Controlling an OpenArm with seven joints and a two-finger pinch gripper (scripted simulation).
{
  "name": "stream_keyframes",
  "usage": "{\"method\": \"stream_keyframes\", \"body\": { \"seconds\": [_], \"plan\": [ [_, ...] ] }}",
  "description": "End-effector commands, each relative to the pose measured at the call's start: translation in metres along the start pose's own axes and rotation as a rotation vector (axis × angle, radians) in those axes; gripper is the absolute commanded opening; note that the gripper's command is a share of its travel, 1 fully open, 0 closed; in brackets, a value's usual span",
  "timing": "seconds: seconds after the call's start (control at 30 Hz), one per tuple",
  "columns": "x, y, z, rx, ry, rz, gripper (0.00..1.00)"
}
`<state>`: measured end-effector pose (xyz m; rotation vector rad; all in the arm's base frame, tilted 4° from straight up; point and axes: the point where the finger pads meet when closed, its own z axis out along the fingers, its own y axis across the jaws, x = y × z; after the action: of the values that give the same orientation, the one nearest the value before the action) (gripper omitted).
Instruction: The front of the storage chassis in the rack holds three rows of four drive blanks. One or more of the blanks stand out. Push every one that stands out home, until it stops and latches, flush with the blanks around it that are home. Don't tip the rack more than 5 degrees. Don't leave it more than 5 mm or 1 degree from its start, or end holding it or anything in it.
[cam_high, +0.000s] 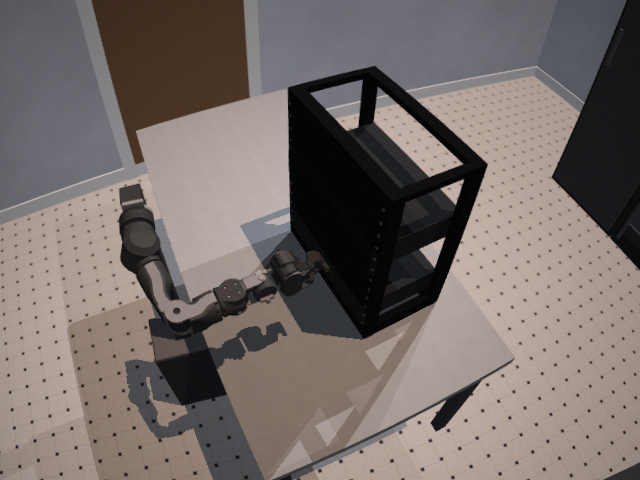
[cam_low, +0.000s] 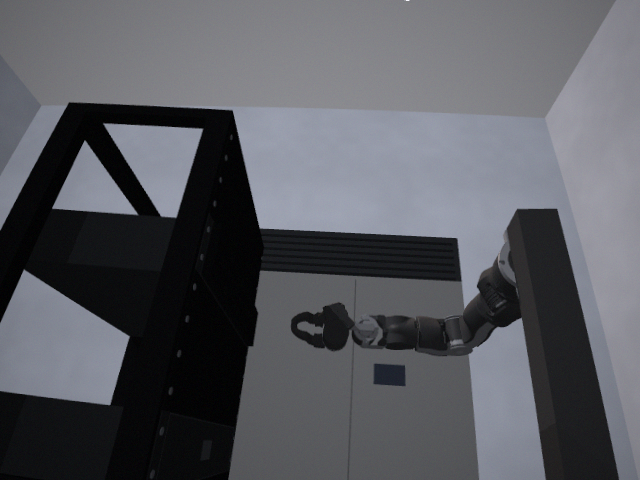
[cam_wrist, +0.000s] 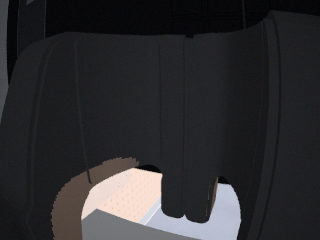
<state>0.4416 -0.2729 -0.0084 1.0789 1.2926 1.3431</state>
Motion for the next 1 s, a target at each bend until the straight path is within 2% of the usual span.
{"method": "stream_keyframes", "body": {
  "seconds": [0.0, 0.1, 0.17, 0.3, 0.43, 0.97],
  "plan": [
    [0.000, 0.001, 0.004, 0.003, 0.002, -0.008, 0.00],
    [0.000, 0.001, 0.018, 0.004, 0.002, -0.008, 0.00],
    [0.000, 0.001, 0.018, 0.004, 0.002, -0.008, 0.00],
    [0.000, 0.001, 0.036, 0.004, 0.003, -0.008, 0.00],
    [0.000, 0.001, 0.046, 0.005, 0.003, -0.007, 0.00],
    [0.001, 0.002, 0.048, 0.002, 0.005, -0.009, 0.00]
  ]
}}
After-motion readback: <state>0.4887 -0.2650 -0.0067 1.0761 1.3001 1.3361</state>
